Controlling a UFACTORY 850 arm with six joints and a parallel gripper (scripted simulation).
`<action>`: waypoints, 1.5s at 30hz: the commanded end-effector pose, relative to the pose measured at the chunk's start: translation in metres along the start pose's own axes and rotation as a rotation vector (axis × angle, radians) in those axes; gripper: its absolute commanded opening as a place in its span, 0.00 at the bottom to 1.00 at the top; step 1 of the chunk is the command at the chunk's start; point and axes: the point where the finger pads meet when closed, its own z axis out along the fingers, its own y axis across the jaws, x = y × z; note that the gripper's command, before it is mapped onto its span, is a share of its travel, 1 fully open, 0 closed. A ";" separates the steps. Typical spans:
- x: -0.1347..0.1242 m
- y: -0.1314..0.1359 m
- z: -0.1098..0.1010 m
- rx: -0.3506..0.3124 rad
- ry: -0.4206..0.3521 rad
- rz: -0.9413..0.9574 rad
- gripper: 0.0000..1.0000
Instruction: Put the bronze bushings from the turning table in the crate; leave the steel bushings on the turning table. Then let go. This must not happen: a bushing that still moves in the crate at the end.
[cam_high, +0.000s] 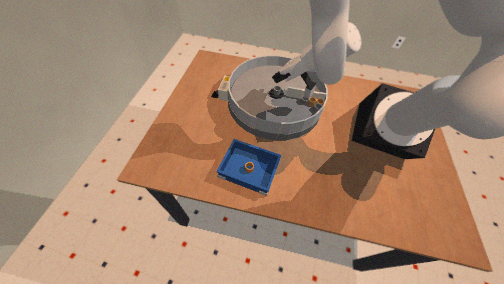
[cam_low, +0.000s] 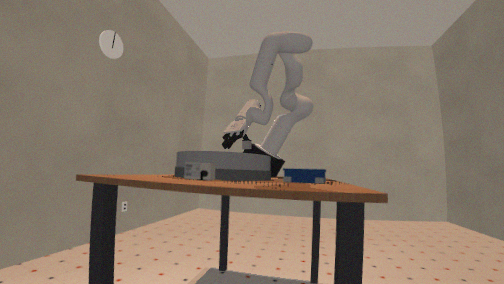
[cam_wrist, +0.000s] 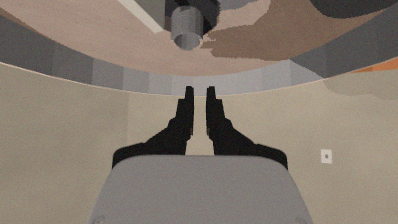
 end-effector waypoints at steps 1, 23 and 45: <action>-0.001 0.000 0.000 0.000 -0.001 0.000 0.14; -0.001 0.000 0.000 0.000 -0.001 0.000 0.14; 0.114 -0.039 -0.098 0.000 -0.001 0.000 0.10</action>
